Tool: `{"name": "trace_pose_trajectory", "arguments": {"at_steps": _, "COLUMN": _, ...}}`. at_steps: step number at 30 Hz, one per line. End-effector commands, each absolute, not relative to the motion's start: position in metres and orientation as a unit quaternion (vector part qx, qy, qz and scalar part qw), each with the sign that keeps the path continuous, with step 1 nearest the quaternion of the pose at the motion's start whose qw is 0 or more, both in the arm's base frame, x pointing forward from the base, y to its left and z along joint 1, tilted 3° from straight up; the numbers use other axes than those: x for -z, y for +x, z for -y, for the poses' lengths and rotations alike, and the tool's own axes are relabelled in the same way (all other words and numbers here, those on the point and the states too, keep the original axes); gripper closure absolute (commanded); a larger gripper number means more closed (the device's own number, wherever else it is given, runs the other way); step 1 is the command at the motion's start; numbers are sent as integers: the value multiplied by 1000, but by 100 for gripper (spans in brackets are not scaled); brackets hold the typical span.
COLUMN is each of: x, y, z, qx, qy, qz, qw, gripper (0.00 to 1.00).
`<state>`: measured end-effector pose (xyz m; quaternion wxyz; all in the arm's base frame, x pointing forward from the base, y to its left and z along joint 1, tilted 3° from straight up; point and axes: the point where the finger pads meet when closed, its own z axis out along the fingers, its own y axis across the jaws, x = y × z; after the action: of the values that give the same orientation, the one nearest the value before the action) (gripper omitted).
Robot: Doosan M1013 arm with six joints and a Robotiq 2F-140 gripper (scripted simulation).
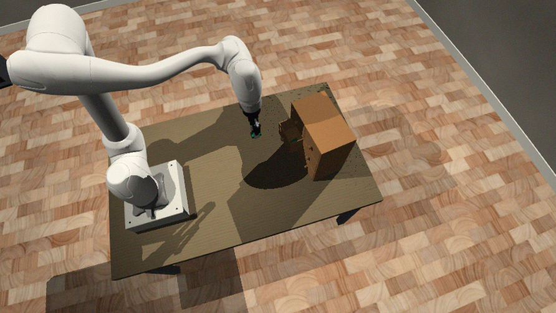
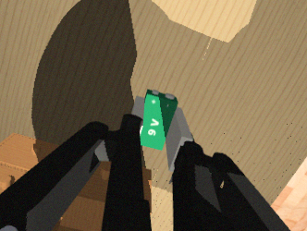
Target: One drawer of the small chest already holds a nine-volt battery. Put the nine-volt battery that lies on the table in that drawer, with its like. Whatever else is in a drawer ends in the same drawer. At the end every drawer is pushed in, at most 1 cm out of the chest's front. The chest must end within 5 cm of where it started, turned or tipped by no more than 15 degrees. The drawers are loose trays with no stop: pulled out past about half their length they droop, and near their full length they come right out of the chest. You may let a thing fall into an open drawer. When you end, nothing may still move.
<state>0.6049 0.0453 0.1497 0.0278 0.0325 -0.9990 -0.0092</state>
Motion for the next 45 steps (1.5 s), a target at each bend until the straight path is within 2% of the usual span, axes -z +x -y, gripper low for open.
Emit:
{"name": "trace_pose_trajectory", "arguments": {"at_steps": 1, "x": -150, "y": 605, "z": -45, "qx": 9, "qy": 32, "qz": 999, "qw": 28, "gripper": 86}}
{"name": "trace_pose_trajectory", "arguments": {"at_steps": 15, "x": -149, "y": 604, "z": -45, "qx": 10, "qy": 32, "qz": 999, "qw": 12, "gripper": 86}}
{"name": "trace_pose_trajectory", "arguments": {"at_steps": 29, "x": -148, "y": 602, "z": -45, "qx": 12, "qy": 32, "qz": 998, "qw": -56, "gripper": 86}}
{"name": "trace_pose_trajectory", "arguments": {"at_steps": 45, "x": -144, "y": 595, "z": -45, "qx": 17, "qy": 29, "qz": 974, "qw": -226, "gripper": 86}}
